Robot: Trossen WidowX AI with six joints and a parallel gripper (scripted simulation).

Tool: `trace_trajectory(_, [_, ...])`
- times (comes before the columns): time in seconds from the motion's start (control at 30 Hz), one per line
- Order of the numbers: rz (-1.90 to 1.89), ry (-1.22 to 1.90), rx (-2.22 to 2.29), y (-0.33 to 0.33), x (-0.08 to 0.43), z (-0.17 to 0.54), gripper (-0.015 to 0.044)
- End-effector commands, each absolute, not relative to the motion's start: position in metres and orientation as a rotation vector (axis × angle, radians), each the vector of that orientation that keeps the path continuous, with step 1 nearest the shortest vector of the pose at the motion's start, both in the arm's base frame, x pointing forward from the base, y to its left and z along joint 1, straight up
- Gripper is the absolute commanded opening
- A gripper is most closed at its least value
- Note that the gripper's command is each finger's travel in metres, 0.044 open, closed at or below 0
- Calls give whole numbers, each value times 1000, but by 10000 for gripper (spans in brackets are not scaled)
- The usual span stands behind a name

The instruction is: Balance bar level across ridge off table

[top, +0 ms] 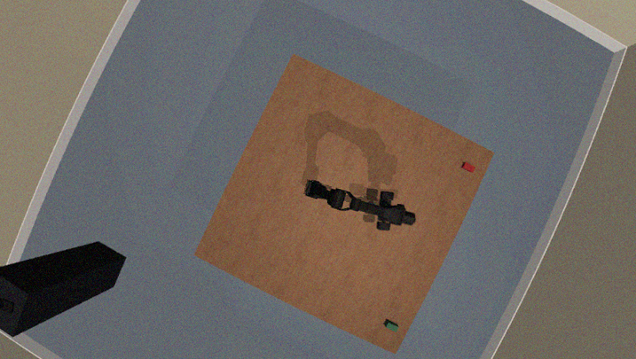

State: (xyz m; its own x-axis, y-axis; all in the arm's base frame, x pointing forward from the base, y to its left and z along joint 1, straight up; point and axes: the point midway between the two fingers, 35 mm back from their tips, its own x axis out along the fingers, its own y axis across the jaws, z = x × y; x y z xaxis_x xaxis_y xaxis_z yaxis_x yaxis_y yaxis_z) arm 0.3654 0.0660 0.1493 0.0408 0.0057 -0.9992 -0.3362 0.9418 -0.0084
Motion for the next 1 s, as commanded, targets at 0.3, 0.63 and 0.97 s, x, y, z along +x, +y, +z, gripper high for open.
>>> trace_trajectory(0.3, [261,1516,-260,67,367,130,0])
trace_trajectory(0.63, [258,1516,-257,66,367,114,0])
trace_trajectory(0.97, [258,1516,-257,66,367,111,0])
